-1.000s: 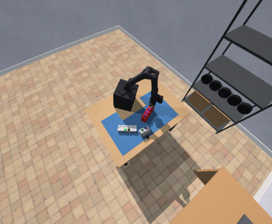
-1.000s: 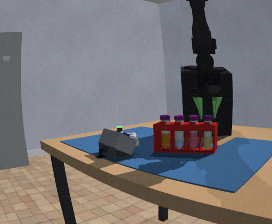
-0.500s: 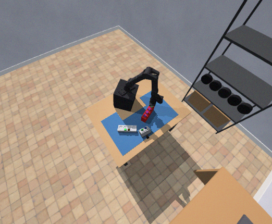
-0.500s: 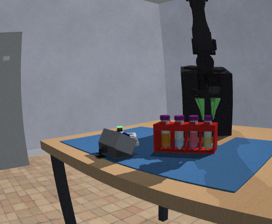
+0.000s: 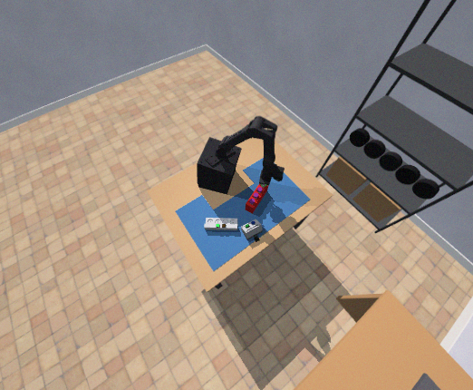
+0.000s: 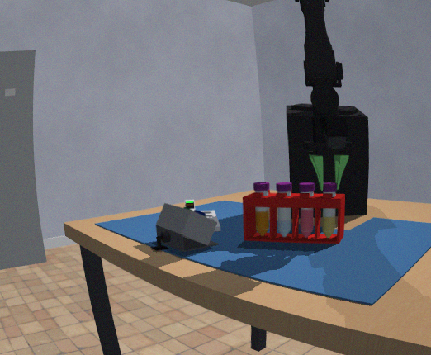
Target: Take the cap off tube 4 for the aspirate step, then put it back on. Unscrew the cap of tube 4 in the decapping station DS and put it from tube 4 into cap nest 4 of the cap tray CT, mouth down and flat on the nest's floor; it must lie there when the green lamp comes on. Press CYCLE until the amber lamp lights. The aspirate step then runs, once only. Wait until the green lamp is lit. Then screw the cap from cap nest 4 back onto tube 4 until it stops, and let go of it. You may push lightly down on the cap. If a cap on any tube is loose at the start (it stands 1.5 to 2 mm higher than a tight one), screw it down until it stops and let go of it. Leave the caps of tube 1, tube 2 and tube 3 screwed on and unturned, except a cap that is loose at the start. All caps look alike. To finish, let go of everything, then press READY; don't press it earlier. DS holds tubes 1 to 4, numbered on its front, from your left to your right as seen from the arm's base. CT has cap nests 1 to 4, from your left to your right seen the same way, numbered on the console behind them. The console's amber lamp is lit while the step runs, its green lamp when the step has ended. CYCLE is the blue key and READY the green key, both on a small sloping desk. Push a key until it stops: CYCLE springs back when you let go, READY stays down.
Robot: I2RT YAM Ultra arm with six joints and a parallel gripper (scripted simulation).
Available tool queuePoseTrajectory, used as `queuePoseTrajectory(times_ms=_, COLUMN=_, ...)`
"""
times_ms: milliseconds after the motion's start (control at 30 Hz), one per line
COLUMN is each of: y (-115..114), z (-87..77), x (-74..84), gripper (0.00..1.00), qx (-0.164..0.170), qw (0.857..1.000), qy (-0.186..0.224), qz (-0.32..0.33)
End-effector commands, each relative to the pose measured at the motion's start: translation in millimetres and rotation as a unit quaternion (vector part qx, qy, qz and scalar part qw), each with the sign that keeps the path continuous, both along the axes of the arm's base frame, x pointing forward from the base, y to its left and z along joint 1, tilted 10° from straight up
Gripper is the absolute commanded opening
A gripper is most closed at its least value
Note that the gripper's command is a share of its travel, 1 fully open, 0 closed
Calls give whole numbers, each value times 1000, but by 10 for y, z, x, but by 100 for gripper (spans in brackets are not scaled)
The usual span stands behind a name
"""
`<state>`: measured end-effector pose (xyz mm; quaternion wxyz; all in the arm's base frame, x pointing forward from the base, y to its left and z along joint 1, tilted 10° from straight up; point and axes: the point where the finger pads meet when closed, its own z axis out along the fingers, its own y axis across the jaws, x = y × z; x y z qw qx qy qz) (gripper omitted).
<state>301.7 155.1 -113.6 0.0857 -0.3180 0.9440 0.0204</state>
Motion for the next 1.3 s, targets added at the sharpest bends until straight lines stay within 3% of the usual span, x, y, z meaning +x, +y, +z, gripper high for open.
queuePoseTrajectory(times_ms=0, y=15, z=27, x=35, gripper=0, qx=7, qw=1000, qy=-3, qz=-30)
queuePoseTrajectory(times_ms=667, y=15, z=26, x=35, gripper=0, qx=35, qw=978, qy=14, qz=-206)
queuePoseTrajectory(times_ms=967, y=15, z=26, x=35, gripper=0, qx=35, qw=977, qy=14, qz=-210)
queuePoseTrajectory(times_ms=1000, y=15, z=26, x=35, gripper=49, qx=35, qw=977, qy=14, qz=-210)
queuePoseTrajectory(times_ms=1267, y=15, z=27, x=35, gripper=49, qx=35, qw=977, qy=14, qz=-210)
